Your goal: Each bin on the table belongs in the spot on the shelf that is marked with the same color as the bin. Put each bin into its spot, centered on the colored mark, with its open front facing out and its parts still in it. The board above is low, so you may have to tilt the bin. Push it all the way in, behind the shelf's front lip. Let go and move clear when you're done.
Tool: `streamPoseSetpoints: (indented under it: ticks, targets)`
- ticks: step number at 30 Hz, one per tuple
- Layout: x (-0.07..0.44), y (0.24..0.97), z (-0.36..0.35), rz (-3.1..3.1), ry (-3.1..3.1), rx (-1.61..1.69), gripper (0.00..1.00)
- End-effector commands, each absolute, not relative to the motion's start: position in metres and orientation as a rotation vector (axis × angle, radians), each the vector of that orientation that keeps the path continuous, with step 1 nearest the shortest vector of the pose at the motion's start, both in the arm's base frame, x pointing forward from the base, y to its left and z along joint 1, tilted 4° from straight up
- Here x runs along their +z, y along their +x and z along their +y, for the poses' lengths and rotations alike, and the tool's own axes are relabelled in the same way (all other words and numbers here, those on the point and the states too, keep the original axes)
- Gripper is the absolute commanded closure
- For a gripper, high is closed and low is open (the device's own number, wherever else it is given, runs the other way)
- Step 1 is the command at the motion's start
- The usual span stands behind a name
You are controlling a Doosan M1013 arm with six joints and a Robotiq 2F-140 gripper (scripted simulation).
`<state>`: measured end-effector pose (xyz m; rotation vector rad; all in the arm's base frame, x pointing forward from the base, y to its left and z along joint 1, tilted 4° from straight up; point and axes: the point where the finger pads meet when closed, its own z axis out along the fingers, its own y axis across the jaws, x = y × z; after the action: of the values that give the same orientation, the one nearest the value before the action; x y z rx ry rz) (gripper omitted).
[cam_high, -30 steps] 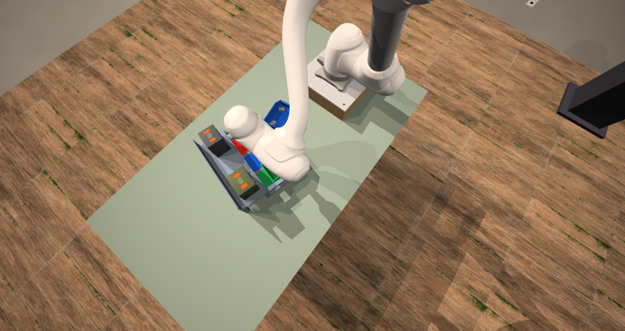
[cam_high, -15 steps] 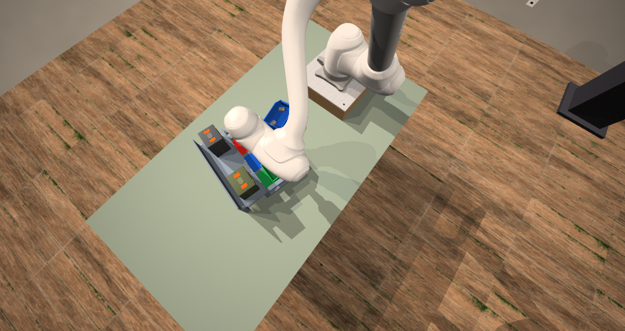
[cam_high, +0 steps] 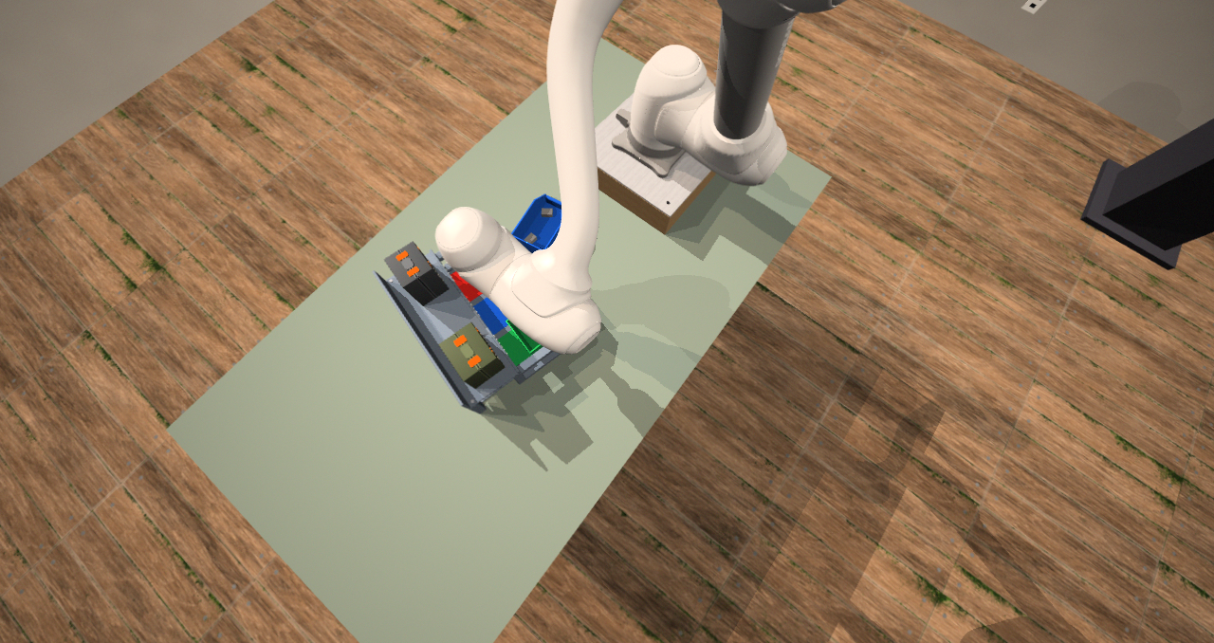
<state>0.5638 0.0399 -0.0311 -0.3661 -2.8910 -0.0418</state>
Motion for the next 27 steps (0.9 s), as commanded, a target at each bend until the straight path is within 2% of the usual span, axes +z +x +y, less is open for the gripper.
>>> streamPoseSetpoints:
  ticks: [1, 27]
  targets:
    - [-0.0327, 0.5645, 0.0385, -2.894, -0.356, -0.041, 0.90]
    - [-0.0365, 0.5582, 0.0390, -2.889, -0.356, -0.040, 0.90]
